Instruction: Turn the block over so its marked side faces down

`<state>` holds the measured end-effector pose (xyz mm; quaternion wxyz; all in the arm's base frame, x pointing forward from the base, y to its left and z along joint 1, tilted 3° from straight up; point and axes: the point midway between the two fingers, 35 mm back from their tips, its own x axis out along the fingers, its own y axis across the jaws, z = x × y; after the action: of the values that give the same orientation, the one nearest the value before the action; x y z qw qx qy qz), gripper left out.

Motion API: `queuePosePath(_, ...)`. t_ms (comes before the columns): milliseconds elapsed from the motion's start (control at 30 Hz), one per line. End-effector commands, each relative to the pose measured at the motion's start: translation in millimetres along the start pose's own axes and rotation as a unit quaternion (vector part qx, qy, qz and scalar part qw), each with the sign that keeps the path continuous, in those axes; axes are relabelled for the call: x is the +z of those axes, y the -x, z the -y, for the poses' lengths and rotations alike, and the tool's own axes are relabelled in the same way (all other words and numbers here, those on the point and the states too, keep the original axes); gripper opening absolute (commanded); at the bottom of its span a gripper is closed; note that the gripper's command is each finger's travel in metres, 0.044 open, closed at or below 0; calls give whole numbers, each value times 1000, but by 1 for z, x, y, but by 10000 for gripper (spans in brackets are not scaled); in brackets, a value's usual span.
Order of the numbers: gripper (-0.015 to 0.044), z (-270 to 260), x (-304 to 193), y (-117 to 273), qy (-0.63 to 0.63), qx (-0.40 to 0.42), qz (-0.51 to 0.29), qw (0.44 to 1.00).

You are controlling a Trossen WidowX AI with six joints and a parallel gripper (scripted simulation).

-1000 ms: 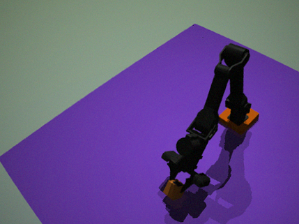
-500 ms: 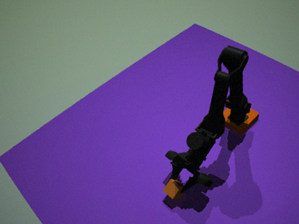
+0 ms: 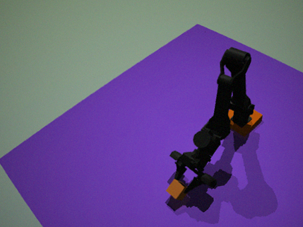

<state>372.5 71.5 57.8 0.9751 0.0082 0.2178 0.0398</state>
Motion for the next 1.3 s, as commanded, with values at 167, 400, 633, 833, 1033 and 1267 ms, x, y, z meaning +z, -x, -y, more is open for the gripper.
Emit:
queuePosePath(167,0,1,1,0,1,-2,5,1000)
queuePosePath(400,157,1,1,0,1,-2,5,1000)
queuePosePath(633,341,1,1,0,1,-2,5,1000)
queuePosePath(833,440,1,1,0,1,-2,5,1000)
queuePosePath(1033,440,1,1,0,1,-2,5,1000)
queuePosePath(1267,440,1,1,0,1,-2,5,1000)
